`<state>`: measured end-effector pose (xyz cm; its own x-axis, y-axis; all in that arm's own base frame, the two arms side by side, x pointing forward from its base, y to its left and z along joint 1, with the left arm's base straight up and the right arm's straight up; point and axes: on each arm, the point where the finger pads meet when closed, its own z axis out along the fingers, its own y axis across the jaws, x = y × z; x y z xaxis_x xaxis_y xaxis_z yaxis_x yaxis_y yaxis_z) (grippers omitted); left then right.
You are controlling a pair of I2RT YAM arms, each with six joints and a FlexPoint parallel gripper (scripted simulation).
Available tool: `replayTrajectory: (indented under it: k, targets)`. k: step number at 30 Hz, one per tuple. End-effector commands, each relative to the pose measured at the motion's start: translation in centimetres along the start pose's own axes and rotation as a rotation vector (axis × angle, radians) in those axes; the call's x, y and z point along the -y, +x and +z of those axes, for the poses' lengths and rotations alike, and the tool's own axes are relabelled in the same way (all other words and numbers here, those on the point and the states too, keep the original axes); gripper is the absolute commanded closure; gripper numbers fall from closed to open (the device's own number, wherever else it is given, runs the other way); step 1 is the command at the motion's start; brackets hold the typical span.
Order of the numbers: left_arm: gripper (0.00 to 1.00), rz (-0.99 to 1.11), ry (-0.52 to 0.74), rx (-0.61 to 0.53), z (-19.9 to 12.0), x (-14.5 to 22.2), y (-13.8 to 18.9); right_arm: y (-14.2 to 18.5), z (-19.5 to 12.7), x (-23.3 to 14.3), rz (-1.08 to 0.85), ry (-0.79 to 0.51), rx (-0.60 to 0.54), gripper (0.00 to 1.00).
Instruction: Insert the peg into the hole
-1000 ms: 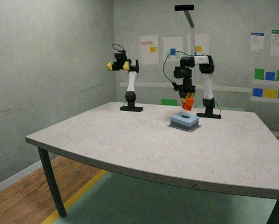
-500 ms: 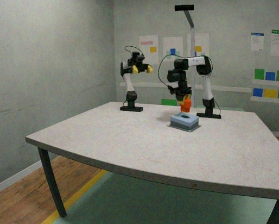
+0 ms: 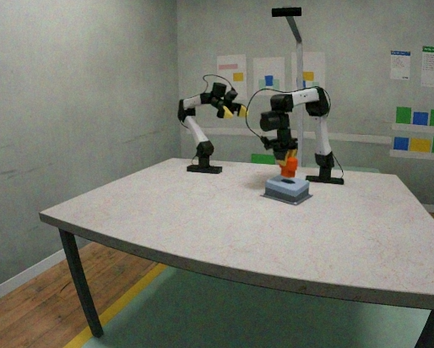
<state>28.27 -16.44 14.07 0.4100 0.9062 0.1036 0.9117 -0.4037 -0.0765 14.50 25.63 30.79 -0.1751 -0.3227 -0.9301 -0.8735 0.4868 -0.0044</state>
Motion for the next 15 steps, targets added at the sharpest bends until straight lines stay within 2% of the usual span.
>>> replayTrajectory:
  k: [1,4,15]
  targets:
    - [0.66,-0.012,-0.074,-0.002,-0.2,-0.5,-0.2,-0.2,-0.3,-0.1,0.011,0.006,0.02,0.0]
    - [0.66,-0.005,-0.028,-0.01,0.5,0.7,-0.1,-0.4,-0.3,-0.1,0.011,0.007,0.027,0.0]
    - [0.66,-0.007,-0.041,-0.008,0.2,0.4,-0.2,-0.8,-0.5,-0.1,0.005,0.002,0.03,0.0]
